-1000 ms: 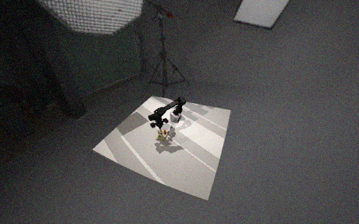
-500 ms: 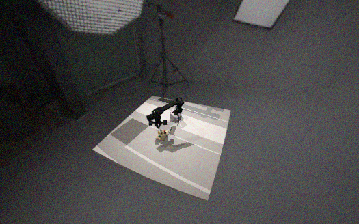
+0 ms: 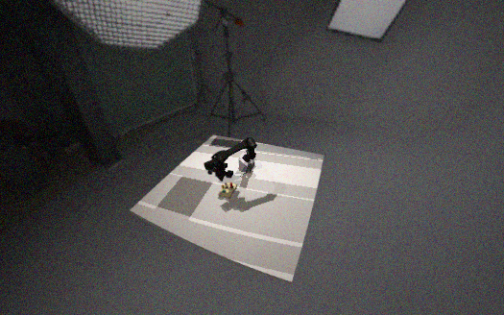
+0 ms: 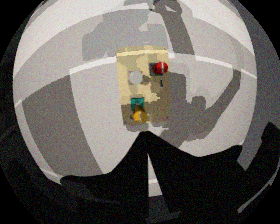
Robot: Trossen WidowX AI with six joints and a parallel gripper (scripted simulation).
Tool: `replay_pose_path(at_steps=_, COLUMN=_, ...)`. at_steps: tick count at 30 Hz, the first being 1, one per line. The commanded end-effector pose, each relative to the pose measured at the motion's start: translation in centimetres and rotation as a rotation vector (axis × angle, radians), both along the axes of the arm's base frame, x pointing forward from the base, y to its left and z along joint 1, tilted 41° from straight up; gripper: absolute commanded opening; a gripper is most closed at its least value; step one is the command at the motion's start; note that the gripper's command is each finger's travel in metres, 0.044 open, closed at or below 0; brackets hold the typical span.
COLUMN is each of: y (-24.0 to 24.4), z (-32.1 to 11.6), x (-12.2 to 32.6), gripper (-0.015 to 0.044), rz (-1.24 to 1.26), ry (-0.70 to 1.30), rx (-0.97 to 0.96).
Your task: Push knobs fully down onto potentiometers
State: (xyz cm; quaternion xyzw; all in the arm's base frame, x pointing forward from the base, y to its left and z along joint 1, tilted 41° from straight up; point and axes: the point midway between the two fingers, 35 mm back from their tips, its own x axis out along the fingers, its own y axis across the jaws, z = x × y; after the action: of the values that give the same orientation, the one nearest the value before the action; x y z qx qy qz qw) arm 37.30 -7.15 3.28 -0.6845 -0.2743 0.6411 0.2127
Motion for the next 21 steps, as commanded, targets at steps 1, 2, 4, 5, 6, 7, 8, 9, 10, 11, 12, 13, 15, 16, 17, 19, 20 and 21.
replay_pose_path(at_steps=1, y=1.0, z=-1.2, x=0.0, gripper=0.0, rz=-0.007, ry=0.011, rx=-0.001)
replay_pose_path(at_steps=2, y=1.2, z=-1.4, x=0.0, gripper=0.0, rz=-0.007, ry=0.011, rx=-0.001)
replay_pose_path(at_steps=4, y=1.2, z=-1.4, x=0.0, gripper=0.0, rz=-0.007, ry=0.011, rx=-0.001)
replay_pose_path(at_steps=5, y=1.2, z=-1.4, x=0.0, gripper=0.0, rz=-0.007, ry=0.011, rx=-0.001)
replay_pose_path(at_steps=6, y=1.2, z=-1.4, x=0.0, gripper=0.0, rz=-0.007, ry=0.011, rx=-0.001)
replay_pose_path(at_steps=7, y=1.2, z=-1.4, x=0.0, gripper=0.0, rz=-0.007, ry=0.011, rx=-0.001)
replay_pose_path(at_steps=8, y=1.2, z=-1.4, x=0.1, gripper=0.0, rz=-0.007, ry=0.01, rx=-0.001)
replay_pose_path(at_steps=9, y=1.3, z=-1.5, x=0.1, gripper=0.0, rz=-0.007, ry=0.01, rx=-0.001)
replay_pose_path(at_steps=10, y=1.3, z=-1.6, x=0.1, gripper=0.0, rz=-0.007, ry=0.01, rx=-0.001)
replay_pose_path(at_steps=11, y=1.4, z=-1.7, x=0.1, gripper=0.0, rz=-0.007, ry=0.01, rx=-0.001)
replay_pose_path(at_steps=12, y=1.5, z=-1.8, x=0.1, gripper=0.0, rz=-0.007, ry=0.01, rx=-0.001)
replay_pose_path(at_steps=13, y=1.6, z=-1.9, x=0.1, gripper=0.0, rz=-0.007, ry=0.01, rx=-0.001)
replay_pose_path(at_steps=15, y=1.8, z=-2.2, x=0.1, gripper=0.0, rz=-0.007, ry=0.01, rx=-0.001)
replay_pose_path(at_steps=16, y=2.0, z=-2.3, x=0.1, gripper=0.0, rz=-0.007, ry=0.01, rx=-0.001)
replay_pose_path(at_steps=17, y=2.1, z=-2.4, x=0.1, gripper=0.0, rz=-0.007, ry=0.01, rx=-0.001)
replay_pose_path(at_steps=19, y=2.3, z=-2.7, x=0.1, gripper=0.0, rz=-0.007, ry=0.01, rx=0.0)
replay_pose_path(at_steps=20, y=2.4, z=-2.8, x=0.1, gripper=0.0, rz=-0.007, ry=0.01, rx=0.0)
replay_pose_path(at_steps=21, y=2.5, z=-2.9, x=0.1, gripper=0.0, rz=-0.007, ry=0.01, rx=0.0)
